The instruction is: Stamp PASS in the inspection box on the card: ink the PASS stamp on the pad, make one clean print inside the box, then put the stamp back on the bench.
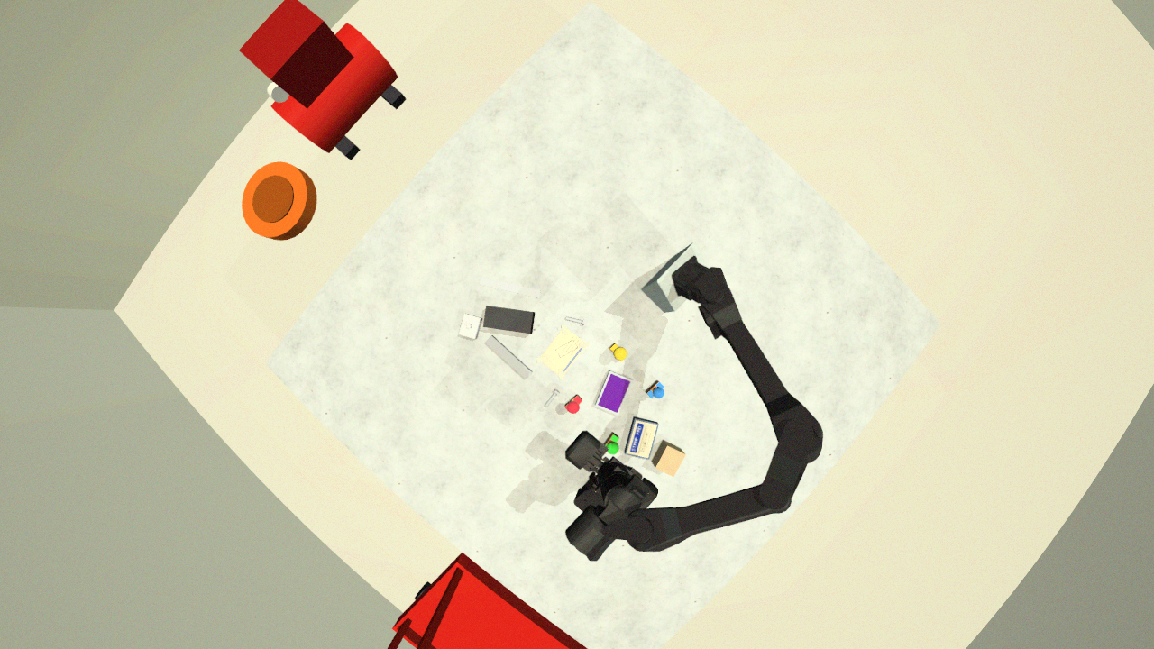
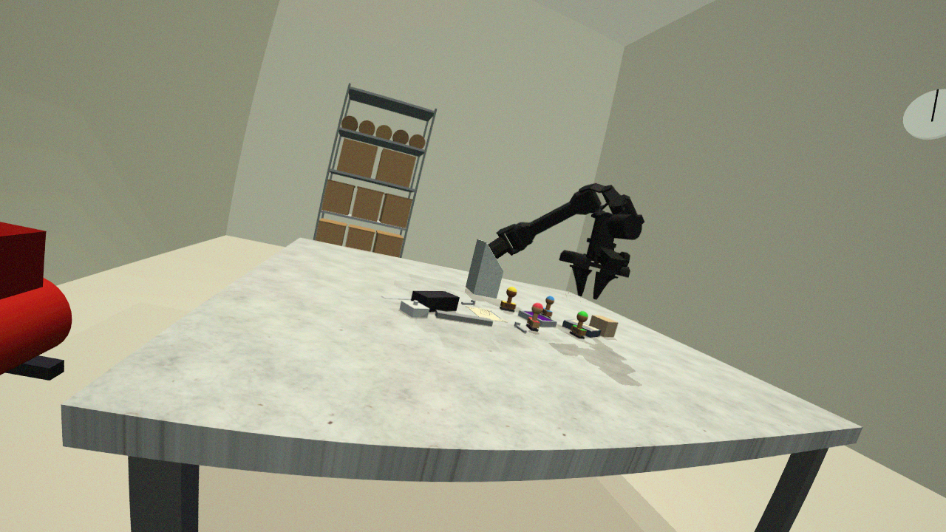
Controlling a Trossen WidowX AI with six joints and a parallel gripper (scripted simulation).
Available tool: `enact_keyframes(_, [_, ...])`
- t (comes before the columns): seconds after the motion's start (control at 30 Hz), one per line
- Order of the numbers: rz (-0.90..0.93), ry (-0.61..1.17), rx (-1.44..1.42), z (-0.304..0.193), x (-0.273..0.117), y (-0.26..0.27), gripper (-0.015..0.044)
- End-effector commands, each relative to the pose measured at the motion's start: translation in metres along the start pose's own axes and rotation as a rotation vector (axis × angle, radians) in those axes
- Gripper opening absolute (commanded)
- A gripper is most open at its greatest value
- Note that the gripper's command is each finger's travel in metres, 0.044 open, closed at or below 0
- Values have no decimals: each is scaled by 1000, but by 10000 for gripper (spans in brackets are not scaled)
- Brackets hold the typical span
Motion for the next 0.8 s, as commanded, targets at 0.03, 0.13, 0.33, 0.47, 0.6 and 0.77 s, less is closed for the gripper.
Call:
enact_keyframes(0.03, [16, 49, 34, -11, 9, 9, 224])
enact_keyframes(0.13, [16, 49, 34, -11, 9, 10, 224])
enact_keyframes(0.33, [16, 49, 34, -11, 16, 10, 224])
enact_keyframes(0.47, [15, 49, 34, -11, 23, 10, 224])
enact_keyframes(0.6, [15, 49, 34, -11, 30, 10, 224])
enact_keyframes(0.77, [15, 49, 34, -11, 38, 10, 224])
Point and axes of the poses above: the point midway between the two fingers, 35 mm back from their tips, its own x axis out along the fingers, its own y axis across the jaws, z = x × y, the point moved 1 cm from there along -x, back along the fingers, and after that the axes turned 4 degrees about -x, right-handed, at the moved point
